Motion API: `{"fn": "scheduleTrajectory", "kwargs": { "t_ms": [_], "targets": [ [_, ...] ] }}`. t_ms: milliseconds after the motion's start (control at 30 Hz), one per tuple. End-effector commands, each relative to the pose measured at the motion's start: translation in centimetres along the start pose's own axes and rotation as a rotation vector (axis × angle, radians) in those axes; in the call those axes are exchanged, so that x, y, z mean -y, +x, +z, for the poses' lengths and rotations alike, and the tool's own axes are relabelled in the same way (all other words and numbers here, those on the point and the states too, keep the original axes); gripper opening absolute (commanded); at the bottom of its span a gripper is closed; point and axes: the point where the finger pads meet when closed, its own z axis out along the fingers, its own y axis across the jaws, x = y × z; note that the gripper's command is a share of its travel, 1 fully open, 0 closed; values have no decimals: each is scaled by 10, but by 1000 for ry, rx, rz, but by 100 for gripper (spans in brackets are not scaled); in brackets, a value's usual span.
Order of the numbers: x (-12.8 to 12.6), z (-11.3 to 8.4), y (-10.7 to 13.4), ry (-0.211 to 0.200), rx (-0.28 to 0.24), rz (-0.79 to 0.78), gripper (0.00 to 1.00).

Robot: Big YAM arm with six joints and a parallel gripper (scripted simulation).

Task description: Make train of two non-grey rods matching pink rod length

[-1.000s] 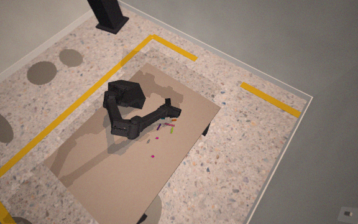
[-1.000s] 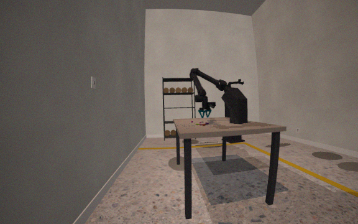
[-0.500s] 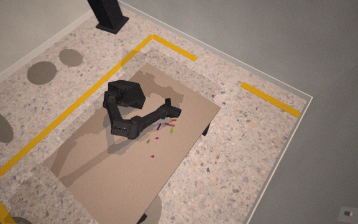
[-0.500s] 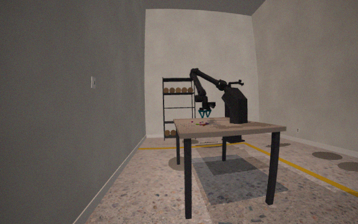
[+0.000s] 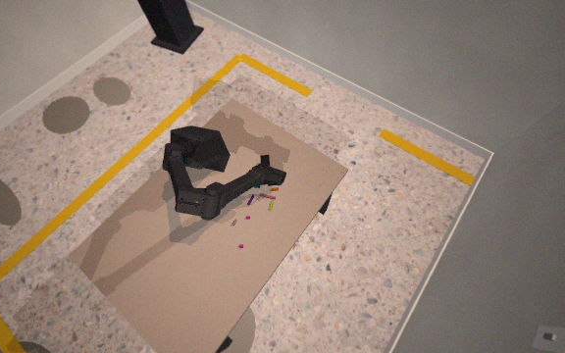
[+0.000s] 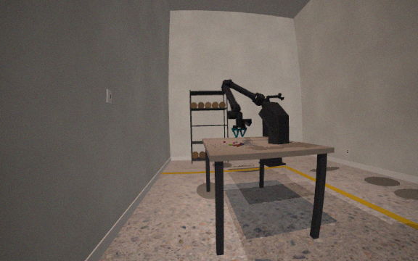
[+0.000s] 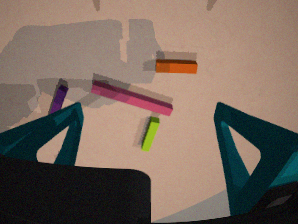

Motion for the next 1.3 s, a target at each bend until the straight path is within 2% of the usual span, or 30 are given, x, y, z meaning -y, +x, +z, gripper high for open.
{"fn": "scheduleTrajectory", "kwargs": {
  "t_ms": [0, 267, 333, 400, 433, 600, 633, 833, 867, 1033, 1133, 1167, 1267],
  "targets": [
    [-1, 0, 8, -1, -1, 3, 100],
    [-1, -3, 12, 5, -4, 12, 100],
    [-11, -2, 28, 12, 1, 125, 100],
    [-11, -2, 28, 12, 1, 125, 100],
    [-24, -1, 45, 12, 5, 223, 100],
    [-17, -2, 49, 21, 0, 231, 100],
    [-41, -1, 64, 11, 7, 344, 100],
    [-41, -1, 64, 11, 7, 344, 100],
    [-60, 0, 83, 10, 7, 472, 100],
    [-55, 0, 88, 18, 2, 480, 100],
    [-49, -2, 70, 21, 12, 433, 100],
    [-80, -1, 100, 9, 4, 592, 100],
    [-80, -1, 100, 9, 4, 592, 100]
  ]
}}
